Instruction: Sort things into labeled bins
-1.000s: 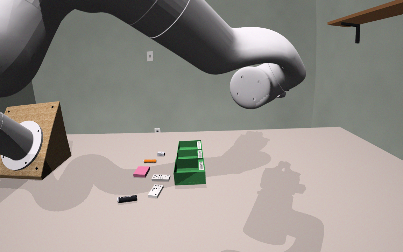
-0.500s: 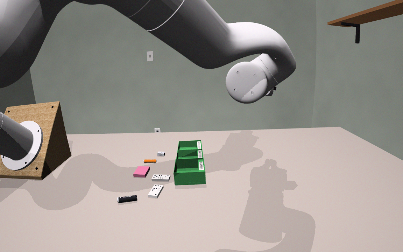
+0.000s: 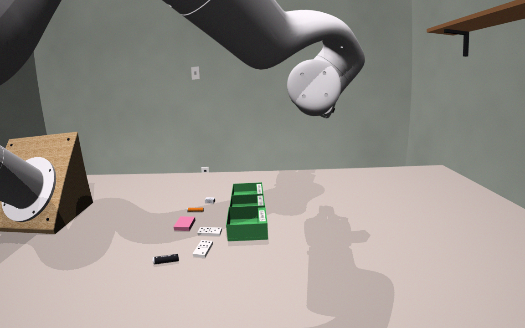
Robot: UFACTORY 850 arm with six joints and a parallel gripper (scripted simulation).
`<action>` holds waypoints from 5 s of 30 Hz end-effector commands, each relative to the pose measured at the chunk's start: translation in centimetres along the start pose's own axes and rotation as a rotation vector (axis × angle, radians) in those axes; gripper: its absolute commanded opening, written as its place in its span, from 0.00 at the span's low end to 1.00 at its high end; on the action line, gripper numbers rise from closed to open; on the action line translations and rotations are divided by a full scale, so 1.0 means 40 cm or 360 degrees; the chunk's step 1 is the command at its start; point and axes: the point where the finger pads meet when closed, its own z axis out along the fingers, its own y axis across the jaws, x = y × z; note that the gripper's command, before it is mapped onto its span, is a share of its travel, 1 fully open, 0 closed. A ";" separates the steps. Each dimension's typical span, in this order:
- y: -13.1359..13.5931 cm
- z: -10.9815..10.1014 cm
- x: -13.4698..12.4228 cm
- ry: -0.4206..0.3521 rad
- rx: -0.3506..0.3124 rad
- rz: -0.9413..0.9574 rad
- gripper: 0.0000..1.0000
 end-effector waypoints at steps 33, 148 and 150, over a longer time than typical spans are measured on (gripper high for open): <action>-0.329 -0.056 -0.158 -0.0730 0.0219 0.0602 0.07; -0.080 -0.495 -0.657 -0.1424 -0.1839 0.1230 0.07; -0.075 -0.493 -0.669 -0.1424 -0.1839 0.1230 0.07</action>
